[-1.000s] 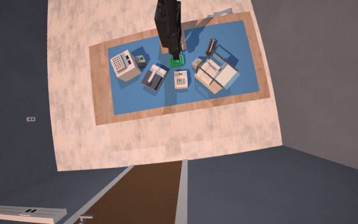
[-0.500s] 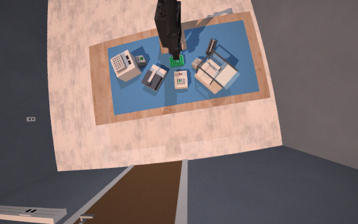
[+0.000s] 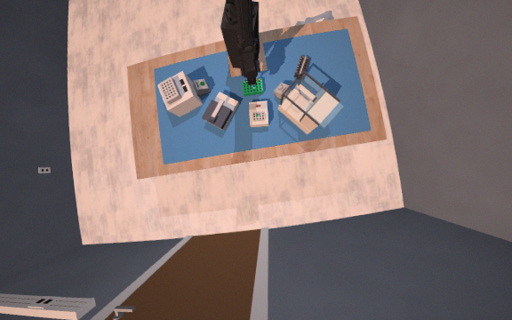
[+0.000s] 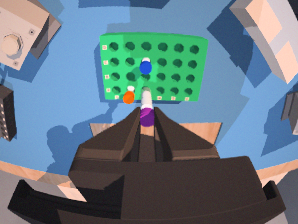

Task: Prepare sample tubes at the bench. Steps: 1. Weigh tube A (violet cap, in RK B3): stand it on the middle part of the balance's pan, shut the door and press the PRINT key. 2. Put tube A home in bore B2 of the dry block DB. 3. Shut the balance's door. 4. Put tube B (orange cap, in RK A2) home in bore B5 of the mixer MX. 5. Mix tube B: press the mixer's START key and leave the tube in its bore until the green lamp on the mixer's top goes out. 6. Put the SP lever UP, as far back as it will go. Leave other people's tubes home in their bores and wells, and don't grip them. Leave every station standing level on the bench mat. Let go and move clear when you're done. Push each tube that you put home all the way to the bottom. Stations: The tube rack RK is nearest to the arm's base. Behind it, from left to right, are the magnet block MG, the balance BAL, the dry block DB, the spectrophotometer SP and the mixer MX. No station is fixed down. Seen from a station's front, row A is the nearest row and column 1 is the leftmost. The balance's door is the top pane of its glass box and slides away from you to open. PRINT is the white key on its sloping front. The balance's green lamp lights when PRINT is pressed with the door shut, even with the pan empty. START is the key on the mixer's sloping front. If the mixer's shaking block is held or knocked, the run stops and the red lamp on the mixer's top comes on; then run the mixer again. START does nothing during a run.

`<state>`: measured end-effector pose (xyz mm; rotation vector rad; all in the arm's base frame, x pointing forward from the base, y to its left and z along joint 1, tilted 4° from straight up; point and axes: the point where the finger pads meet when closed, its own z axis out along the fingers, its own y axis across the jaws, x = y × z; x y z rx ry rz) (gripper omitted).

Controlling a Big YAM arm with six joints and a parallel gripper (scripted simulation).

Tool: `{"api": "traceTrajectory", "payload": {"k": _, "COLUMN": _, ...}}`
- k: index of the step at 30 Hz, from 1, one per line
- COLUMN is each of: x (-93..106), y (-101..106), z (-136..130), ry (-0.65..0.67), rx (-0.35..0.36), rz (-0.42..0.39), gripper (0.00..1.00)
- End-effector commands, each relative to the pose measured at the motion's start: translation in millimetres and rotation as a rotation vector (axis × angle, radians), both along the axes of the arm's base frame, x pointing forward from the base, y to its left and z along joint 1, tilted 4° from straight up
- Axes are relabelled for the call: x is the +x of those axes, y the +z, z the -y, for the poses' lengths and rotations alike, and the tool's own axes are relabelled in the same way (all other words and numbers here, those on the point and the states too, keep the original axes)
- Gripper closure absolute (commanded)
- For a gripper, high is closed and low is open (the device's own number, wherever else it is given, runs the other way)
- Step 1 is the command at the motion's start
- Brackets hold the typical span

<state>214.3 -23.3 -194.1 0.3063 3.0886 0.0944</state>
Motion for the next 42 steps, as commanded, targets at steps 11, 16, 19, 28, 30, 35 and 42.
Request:
{"api": "traceTrajectory", "payload": {"k": 11, "x": -4.7, "y": 23.2, "z": 3.7, "ry": -0.001, "rx": 0.001, "rz": -0.004, "gripper": 0.91}}
{"api": "traceTrajectory", "payload": {"k": 16, "x": -3.8, "y": 31.4, "z": 4.4, "ry": -0.001, "rx": 0.0, "rz": -0.002, "gripper": 0.91}}
{"api": "traceTrajectory", "payload": {"k": 19, "x": -3.5, "y": 36.3, "z": 4.8, "ry": -0.001, "rx": 0.0, "rz": -0.001, "gripper": 0.91}}
{"api": "traceTrajectory", "payload": {"k": 28, "x": -3.8, "y": 47.7, "z": 5.5, "ry": -0.001, "rx": 0.0, "rz": -0.001, "gripper": 0.91}}
{"api": "traceTrajectory", "payload": {"k": 30, "x": -3.8, "y": 51.1, "z": 5.7, "ry": -0.001, "rx": 0.0, "rz": -0.001, "gripper": 0.91}}
{"api": "traceTrajectory", "payload": {"k": 35, "x": -3.9, "y": 59.2, "z": 6.2, "ry": -0.001, "rx": 0.0, "rz": -0.001, "gripper": 0.91}}
{"api": "traceTrajectory", "payload": {"k": 42, "x": -4.2, "y": 67.4, "z": 6.7, "ry": -0.001, "rx": 0.001, "rz": -0.001, "gripper": 0.91}}
